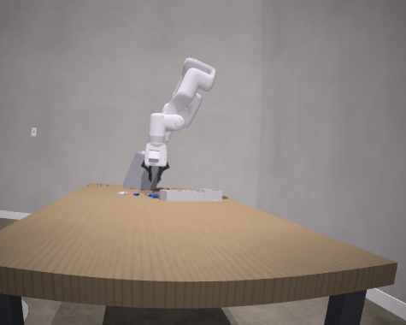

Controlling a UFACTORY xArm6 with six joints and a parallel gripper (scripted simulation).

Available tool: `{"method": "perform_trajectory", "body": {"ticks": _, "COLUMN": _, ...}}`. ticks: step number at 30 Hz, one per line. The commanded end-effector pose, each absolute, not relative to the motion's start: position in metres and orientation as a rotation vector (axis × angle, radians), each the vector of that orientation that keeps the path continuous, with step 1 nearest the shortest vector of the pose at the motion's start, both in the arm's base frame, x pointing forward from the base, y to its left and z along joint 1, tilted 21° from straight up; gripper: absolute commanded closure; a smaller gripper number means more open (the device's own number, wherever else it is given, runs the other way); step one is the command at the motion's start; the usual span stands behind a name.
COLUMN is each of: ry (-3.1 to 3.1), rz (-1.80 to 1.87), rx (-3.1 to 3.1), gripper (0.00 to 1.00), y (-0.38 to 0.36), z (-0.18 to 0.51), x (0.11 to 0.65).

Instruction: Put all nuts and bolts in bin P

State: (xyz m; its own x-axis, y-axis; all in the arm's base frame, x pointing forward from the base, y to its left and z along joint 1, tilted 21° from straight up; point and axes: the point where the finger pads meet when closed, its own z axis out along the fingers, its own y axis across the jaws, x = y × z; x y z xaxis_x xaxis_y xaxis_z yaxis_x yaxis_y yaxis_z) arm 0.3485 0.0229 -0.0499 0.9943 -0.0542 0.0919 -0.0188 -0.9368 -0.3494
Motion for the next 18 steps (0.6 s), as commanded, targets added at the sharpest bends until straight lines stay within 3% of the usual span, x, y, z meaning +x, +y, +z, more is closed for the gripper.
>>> {"method": "perform_trajectory", "body": {"ticks": 1, "ry": 0.053, "rz": -0.15, "rx": -2.781, "gripper": 0.7, "y": 0.027, "z": -0.062, "x": 0.352}}
{"method": "perform_trajectory", "body": {"ticks": 18, "ry": 0.053, "rz": -0.15, "rx": -2.781, "gripper": 0.7, "y": 0.04, "z": -0.096, "x": 0.357}}
